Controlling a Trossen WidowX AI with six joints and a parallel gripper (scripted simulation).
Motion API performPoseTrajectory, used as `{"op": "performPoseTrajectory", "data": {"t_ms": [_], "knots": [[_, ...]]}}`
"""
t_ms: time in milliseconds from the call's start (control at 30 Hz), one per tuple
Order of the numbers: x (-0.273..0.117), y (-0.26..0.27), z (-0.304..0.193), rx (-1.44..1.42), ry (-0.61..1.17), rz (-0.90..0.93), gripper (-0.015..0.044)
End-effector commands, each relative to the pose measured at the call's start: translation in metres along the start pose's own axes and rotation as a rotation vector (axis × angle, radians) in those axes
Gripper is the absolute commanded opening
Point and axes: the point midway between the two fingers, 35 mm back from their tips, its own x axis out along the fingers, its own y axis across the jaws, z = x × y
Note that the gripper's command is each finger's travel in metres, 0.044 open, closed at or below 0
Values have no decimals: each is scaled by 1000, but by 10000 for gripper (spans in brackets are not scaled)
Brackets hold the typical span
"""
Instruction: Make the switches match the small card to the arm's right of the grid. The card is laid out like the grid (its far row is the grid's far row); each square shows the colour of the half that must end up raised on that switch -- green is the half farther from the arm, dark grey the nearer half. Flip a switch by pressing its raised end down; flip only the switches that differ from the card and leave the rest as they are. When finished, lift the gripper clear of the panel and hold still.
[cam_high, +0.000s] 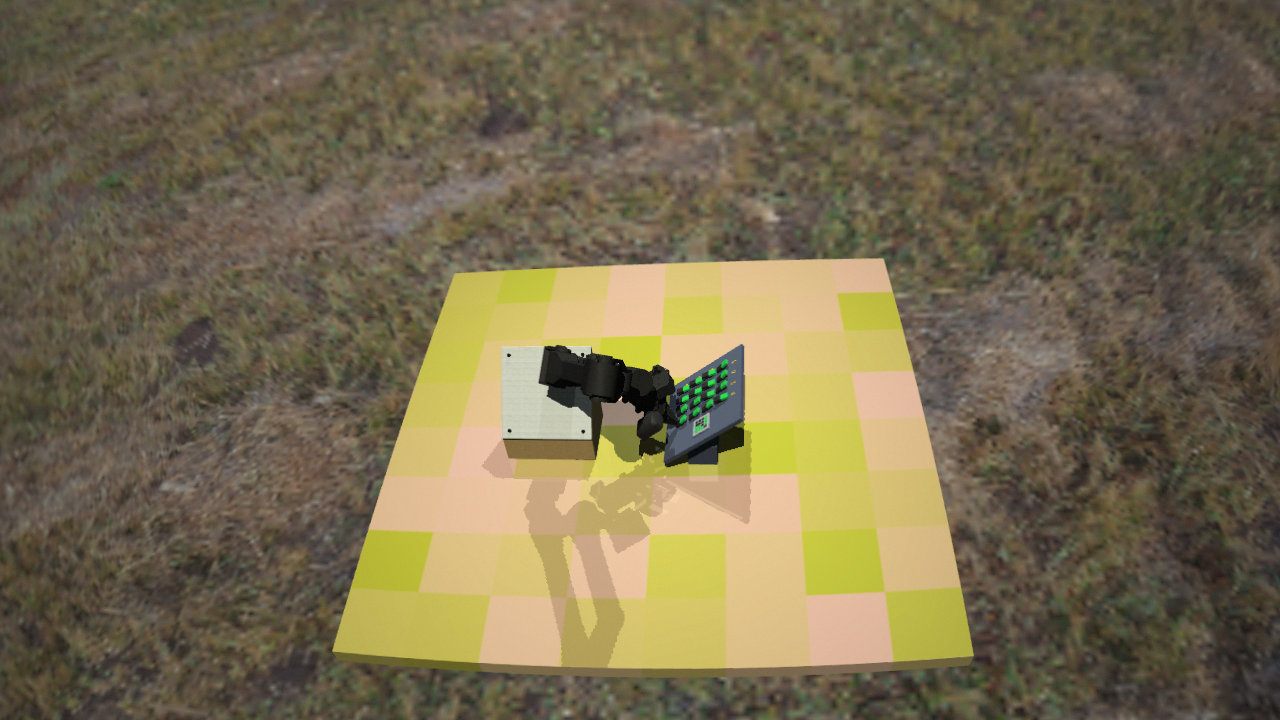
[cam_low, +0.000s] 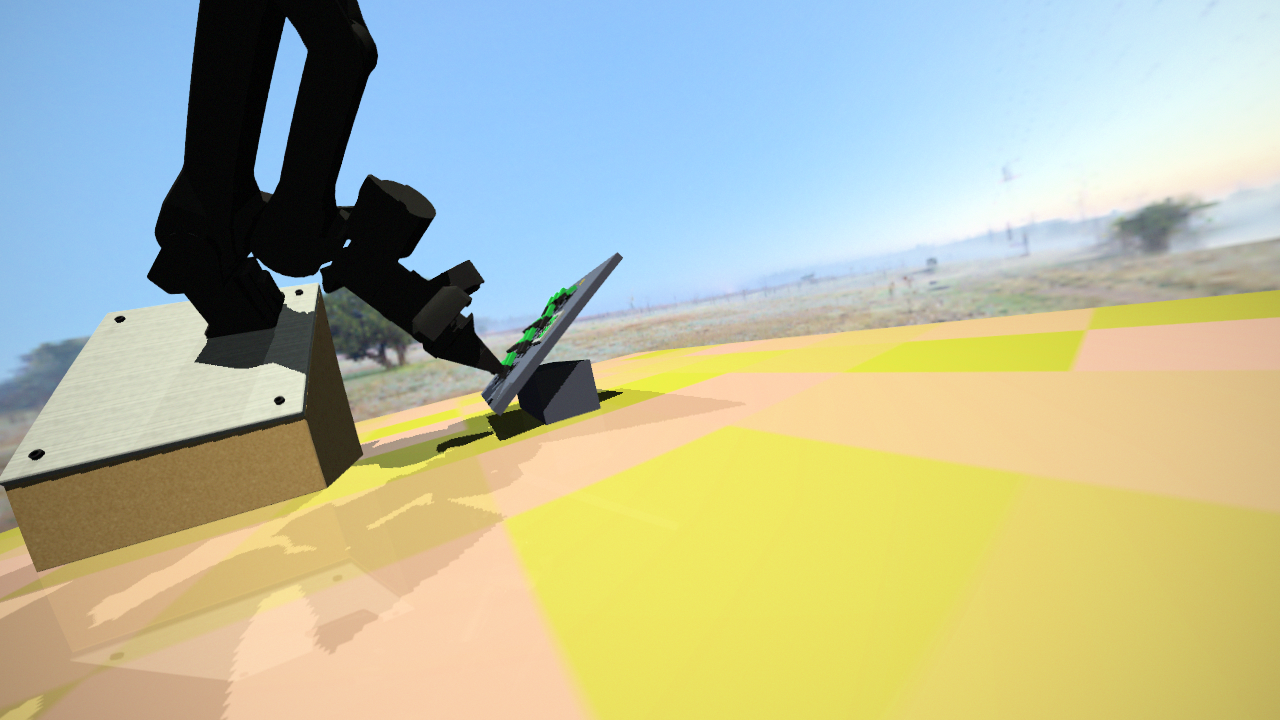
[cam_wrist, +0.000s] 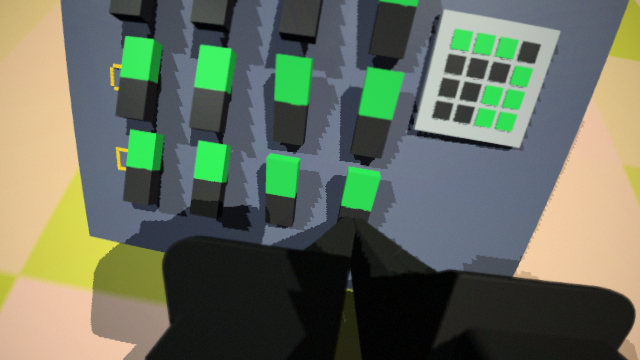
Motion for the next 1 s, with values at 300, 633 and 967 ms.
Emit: {"op": "performPoseTrajectory", "data": {"t_ms": [300,633,967], "knots": [[-32,2,11,4,53,23,0],[-64,-1,6,-10,82,14,0],[-63,5,18,-14,69,21,0]]}}
